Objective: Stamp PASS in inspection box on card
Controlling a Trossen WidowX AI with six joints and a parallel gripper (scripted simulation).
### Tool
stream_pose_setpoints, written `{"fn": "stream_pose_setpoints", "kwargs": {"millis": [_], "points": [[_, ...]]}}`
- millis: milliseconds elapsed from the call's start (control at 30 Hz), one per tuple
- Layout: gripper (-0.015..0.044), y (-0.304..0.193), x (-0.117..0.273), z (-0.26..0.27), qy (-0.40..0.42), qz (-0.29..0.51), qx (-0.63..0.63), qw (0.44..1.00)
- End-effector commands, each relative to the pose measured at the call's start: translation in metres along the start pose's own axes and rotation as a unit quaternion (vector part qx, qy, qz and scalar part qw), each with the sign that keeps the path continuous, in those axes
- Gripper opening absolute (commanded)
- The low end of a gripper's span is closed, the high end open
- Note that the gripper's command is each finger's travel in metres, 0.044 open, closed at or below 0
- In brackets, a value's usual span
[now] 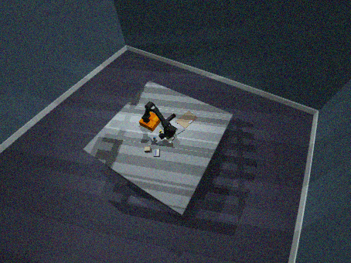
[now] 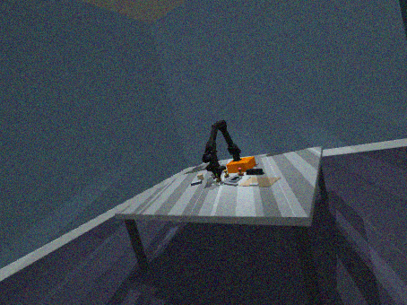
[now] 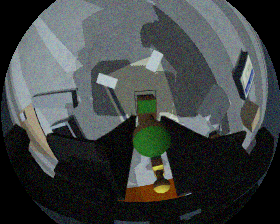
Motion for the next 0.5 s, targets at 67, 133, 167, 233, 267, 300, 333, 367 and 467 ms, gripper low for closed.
{"fn": "stream_pose_setpoints", "kwargs": {"millis": [67,133,167,233,267,300,333,367,467], "points": [[0.0,0.0001,-0.0016,-0.0002,-0.002,-0.002,0.003,1.0],[0.0,0.0001,-0.0018,-0.0002,-0.002,-0.002,0.003,1.0],[0.0,0.0001,-0.0021,-0.0002,-0.002,-0.002,0.003,1.0],[0.0,0.0001,-0.0026,-0.0002,-0.002,-0.002,0.003,1.0],[0.0,0.0001,-0.0026,-0.0002,-0.002,-0.002,0.003,1.0],[0.0,0.0001,-0.0028,-0.0002,-0.002,-0.002,0.003,1.0],[0.0,0.0001,-0.0031,-0.0002,-0.002,-0.002,0.003,1.0],[0.0,0.0001,-0.0034,-0.0002,-0.002,-0.002,0.003,1.0],[0.0,0.0001,-0.0038,-0.0002,-0.002,-0.002,0.003,1.0]]}}
Point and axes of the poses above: the point midway between the two fingers, 35 mm back from their tips, its own x axis back along the fingers, its own z axis across the jaws, y = z × x, the point moved 8 cm from there along x, back along the fingers, and after that the axes turned 10 degrees about -x, right-handed, at the moved point
